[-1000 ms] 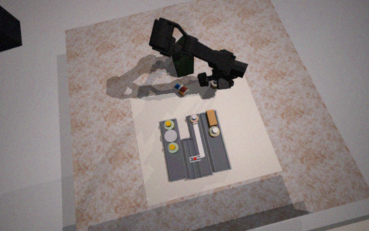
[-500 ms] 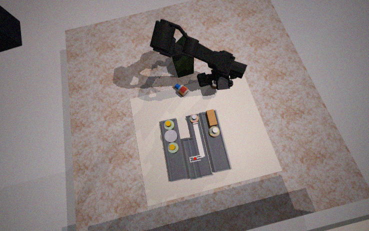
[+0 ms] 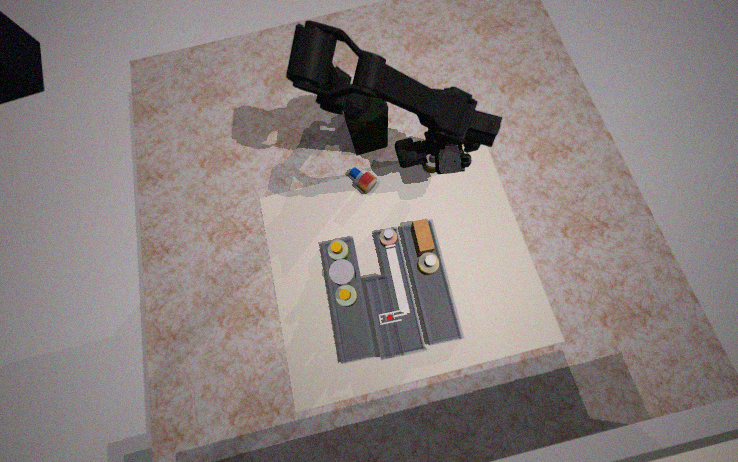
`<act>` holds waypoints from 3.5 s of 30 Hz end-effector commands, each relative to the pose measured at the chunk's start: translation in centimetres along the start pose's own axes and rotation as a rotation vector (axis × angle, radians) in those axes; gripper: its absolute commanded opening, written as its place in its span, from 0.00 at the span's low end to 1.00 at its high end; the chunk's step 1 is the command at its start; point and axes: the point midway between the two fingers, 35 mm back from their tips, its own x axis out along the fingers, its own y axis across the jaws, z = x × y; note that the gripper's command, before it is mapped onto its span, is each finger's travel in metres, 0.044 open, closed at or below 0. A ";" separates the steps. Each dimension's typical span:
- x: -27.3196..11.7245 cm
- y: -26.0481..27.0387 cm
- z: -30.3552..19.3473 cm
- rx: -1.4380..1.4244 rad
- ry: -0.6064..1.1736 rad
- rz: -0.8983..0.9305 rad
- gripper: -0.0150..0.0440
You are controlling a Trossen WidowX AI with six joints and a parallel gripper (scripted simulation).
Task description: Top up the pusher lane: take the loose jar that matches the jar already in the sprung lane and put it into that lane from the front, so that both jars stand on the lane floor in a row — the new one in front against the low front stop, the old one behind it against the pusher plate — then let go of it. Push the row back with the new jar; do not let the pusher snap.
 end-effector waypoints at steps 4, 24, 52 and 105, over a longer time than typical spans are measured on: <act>-5.0 -0.1 0.2 -0.001 -0.002 0.008 0.25; -5.4 -4.2 4.9 0.000 -0.004 0.038 0.25; -1.2 -15.4 10.7 0.044 -0.005 -0.006 0.25; 1.3 -15.5 12.5 0.045 -0.006 -0.007 0.25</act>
